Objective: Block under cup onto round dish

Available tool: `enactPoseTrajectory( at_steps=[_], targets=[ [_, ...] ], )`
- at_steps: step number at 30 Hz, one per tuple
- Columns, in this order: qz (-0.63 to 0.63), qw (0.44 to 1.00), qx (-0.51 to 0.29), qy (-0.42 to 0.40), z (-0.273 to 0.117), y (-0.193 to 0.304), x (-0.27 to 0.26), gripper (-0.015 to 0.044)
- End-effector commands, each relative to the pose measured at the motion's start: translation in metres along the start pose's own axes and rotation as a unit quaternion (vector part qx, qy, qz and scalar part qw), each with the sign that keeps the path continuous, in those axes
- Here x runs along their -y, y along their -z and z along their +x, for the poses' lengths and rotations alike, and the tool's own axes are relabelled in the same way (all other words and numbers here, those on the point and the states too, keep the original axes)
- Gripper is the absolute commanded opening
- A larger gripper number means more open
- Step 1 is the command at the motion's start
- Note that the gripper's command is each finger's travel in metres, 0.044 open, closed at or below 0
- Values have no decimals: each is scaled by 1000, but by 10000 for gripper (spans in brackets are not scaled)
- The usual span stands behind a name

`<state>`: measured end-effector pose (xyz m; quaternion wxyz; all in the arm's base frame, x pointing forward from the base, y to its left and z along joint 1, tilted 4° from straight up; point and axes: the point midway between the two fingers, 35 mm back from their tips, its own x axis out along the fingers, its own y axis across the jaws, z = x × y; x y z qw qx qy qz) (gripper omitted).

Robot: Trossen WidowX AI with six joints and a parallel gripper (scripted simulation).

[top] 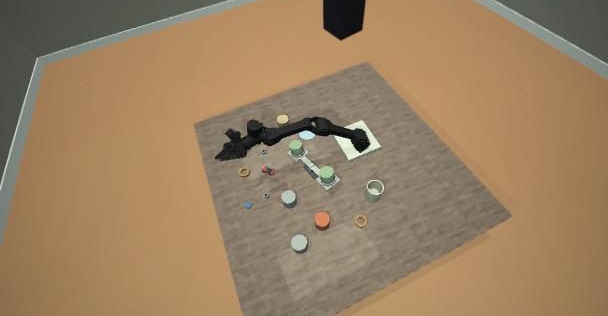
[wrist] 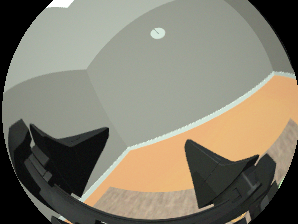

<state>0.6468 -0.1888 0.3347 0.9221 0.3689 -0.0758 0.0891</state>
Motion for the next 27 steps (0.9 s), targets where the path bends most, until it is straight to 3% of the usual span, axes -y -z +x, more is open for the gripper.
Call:
enactPoseTrajectory(
  at_steps=[1, 15, 27],
  targets=[
    [-2, 1000, -1, 2, -1, -1, 0, 426],
    [-143, 974, -108, 138, -120, -50, -14, 440],
    [-238, 915, -247, 212, -272, -25, -45, 440]
  ],
)
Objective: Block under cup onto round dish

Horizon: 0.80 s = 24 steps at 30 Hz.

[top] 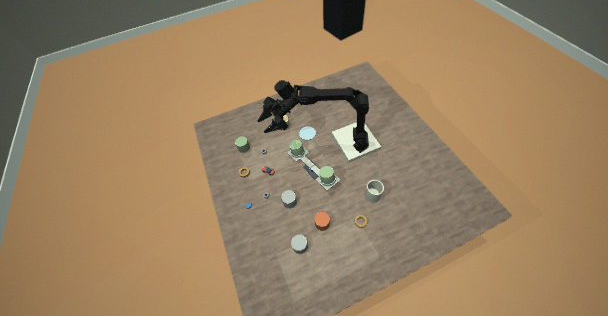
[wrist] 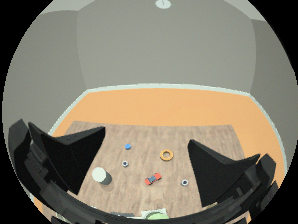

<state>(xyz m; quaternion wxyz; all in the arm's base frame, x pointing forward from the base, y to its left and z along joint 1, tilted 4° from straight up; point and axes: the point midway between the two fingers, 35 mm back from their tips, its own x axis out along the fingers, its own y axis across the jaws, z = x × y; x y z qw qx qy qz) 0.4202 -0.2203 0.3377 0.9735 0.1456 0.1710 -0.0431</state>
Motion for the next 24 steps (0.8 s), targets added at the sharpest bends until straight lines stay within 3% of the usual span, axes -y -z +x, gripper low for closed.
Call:
enactPoseTrajectory(
  at_steps=[1, 15, 24],
  targets=[
    [-43, 998, -55, 12, -55, 40, -8, 440],
    [-135, 969, -207, -16, -186, 203, -63, 440],
    [-143, 965, -220, -25, -196, 222, -72, 440]
  ],
)
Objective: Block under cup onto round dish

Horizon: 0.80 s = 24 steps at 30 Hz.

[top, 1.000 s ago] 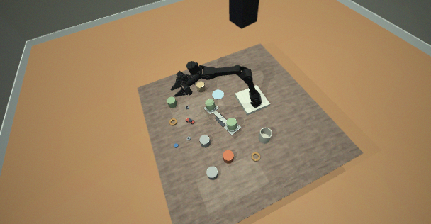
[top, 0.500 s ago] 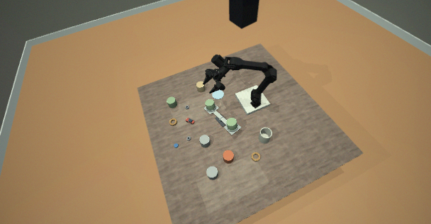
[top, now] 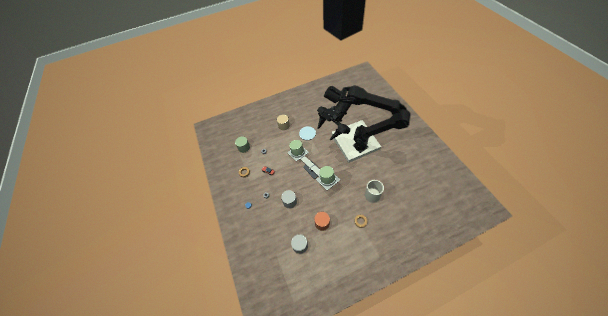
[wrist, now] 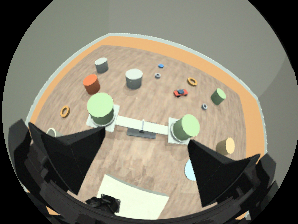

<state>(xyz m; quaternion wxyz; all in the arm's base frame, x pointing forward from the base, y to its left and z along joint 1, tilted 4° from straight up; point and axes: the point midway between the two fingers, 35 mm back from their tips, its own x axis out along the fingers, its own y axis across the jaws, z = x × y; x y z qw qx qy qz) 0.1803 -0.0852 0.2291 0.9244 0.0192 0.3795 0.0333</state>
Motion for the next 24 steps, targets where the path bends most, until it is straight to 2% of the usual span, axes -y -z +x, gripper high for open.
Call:
enactPoseTrajectory(
  at_steps=[1, 4, 12, 24],
  targets=[
    [-6, 1000, -2, -4, -1, 7, -7, 440],
    [5, 1000, -7, -4, 0, 6, -5, 440],
    [126, 990, -58, -1, 9, -2, 16, 440],
    [301, 943, -137, 29, 34, -12, 50, 440]
  ],
)
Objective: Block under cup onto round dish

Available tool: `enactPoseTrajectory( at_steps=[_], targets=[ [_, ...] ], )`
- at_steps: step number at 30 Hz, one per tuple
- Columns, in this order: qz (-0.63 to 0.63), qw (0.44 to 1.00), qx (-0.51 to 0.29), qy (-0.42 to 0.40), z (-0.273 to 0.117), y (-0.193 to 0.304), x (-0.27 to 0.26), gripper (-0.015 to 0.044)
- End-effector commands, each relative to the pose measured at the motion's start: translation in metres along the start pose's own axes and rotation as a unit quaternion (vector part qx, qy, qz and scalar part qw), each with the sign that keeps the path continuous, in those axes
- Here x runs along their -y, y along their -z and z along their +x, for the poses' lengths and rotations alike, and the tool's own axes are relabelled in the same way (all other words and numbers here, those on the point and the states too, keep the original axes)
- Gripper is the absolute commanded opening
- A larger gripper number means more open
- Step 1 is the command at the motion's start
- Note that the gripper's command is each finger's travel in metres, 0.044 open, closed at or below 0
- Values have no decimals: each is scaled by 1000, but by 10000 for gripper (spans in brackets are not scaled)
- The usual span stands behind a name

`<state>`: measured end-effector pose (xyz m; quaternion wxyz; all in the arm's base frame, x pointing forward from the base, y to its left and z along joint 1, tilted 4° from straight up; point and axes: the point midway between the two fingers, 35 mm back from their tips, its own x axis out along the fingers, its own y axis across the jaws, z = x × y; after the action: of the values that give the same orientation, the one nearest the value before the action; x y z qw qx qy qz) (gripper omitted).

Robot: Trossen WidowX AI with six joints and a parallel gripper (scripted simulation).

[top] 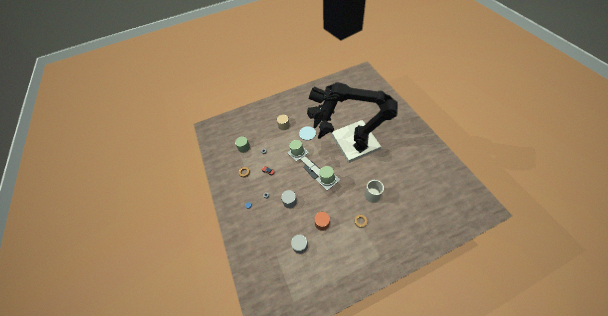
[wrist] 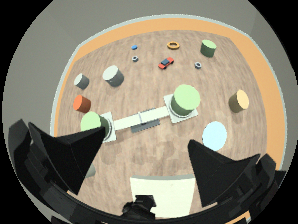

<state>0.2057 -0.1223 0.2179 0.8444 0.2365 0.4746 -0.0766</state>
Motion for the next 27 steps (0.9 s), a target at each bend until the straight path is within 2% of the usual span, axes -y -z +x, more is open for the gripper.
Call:
enactPoseTrajectory(
  at_steps=[1, 13, 27],
  targets=[
    [72, 997, -34, 16, 13, -12, 10, 440],
    [248, 961, -93, 82, 49, -40, 33, 440],
    [427, 874, -127, 192, 103, -63, 58, 440]
  ],
)
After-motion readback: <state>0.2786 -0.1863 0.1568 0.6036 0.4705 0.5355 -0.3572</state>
